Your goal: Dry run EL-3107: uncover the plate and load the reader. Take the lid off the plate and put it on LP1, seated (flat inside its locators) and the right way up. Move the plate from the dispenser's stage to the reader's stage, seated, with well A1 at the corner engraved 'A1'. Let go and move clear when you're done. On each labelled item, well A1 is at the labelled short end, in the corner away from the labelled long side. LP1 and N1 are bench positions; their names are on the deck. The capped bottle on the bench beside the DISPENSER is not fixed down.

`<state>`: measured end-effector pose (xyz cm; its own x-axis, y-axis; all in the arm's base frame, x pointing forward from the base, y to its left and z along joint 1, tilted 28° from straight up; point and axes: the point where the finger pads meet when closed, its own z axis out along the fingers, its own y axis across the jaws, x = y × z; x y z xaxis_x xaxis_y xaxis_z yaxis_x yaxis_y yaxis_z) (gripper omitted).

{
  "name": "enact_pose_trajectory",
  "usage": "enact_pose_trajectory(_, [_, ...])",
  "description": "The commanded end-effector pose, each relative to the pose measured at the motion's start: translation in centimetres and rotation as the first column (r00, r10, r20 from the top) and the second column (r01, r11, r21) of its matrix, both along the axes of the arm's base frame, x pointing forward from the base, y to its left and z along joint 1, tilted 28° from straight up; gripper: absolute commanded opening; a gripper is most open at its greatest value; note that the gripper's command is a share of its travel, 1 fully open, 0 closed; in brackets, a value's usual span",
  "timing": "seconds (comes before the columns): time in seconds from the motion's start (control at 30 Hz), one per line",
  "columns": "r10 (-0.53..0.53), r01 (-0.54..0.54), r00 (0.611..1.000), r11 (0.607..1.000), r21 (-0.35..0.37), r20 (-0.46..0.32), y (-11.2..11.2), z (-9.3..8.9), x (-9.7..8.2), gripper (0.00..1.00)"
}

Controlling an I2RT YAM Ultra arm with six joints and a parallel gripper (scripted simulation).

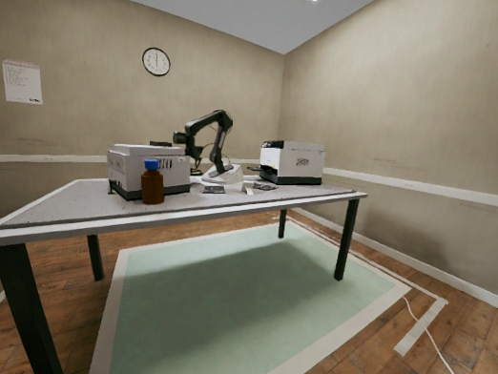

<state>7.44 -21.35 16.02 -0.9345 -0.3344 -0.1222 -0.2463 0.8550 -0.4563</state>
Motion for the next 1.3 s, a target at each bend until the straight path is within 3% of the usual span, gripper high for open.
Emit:
enact_pose_trajectory(0.0, [-0.004, 0.004, 1.0, 1.0, 0.02, -0.001, 0.1, -1.0, 0.1, 1.0])
enact_pose_trajectory(0.5, [-0.007, 0.007, 1.0, 1.0, 0.026, -0.003, -0.2, -1.7, 0.3, 1.0])
enact_pose_trajectory(0.57, [-0.004, 0.004, 1.0, 1.0, -0.001, 0.003, -0.3, -0.7, 0.2, 1.0])
enact_pose_trajectory(1.27, [-0.004, 0.004, 1.0, 1.0, -0.001, 0.003, -0.3, -0.7, 0.2, 0.94])
